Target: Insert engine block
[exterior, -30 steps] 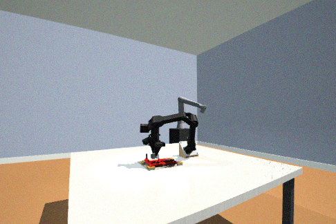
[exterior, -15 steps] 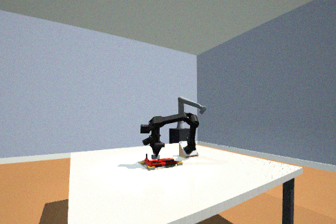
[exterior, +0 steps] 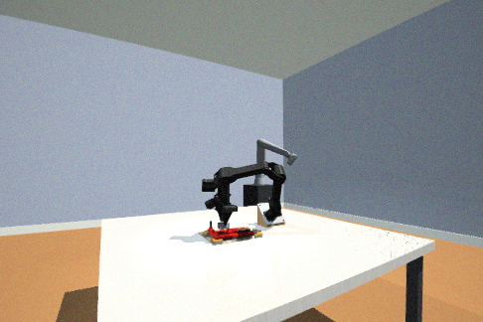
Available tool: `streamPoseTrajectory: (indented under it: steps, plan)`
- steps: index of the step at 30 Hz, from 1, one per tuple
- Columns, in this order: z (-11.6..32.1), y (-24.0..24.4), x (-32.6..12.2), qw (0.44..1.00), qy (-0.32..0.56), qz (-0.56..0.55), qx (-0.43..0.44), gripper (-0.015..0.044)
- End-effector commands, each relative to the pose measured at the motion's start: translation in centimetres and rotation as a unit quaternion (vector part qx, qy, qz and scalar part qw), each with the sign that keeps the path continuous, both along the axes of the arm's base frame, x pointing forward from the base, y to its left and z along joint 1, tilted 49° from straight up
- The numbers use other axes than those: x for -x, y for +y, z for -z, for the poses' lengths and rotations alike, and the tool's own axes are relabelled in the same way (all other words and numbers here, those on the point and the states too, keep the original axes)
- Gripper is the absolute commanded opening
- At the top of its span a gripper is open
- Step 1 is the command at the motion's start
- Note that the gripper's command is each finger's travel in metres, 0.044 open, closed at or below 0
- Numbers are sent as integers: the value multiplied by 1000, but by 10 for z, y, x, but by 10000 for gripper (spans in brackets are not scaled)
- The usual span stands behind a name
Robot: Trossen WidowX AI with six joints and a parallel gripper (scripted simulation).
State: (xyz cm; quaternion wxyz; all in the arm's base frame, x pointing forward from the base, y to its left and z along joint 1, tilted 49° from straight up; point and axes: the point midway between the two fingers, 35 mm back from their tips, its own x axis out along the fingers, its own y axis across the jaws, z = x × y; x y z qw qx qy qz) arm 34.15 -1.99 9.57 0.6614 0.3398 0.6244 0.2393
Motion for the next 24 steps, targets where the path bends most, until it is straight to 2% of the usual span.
streamPoseTrajectory:
  steps: [1, 15, 24]
  plan:
    - [0, 0, 0, 1000, -4, -2, -1, 159]
    - [0, 1, -1, 1000, -7, -5, -1, 159]
    - [1, 2, -2, 999, 24, 22, -5, 159]
